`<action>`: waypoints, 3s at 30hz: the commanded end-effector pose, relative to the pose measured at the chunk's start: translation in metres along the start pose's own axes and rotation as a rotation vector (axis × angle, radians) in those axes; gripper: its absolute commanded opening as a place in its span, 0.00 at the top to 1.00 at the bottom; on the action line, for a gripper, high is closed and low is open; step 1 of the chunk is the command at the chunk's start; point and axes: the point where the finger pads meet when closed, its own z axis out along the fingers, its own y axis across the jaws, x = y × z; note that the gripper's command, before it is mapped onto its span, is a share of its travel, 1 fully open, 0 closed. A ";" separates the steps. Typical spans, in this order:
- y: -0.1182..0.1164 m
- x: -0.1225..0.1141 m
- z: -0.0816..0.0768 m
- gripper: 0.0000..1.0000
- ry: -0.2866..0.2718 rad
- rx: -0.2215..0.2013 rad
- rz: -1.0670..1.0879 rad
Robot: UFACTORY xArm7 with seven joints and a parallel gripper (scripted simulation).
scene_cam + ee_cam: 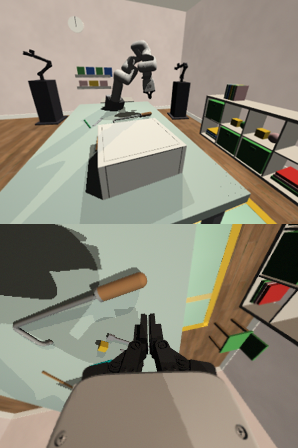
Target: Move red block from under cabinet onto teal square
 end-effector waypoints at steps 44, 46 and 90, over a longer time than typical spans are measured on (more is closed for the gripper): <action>-0.019 0.000 -0.011 1.00 -0.098 0.118 0.859; -0.019 0.000 -0.010 1.00 -0.102 0.114 0.922; -0.019 -0.001 -0.010 0.42 -0.133 0.107 1.292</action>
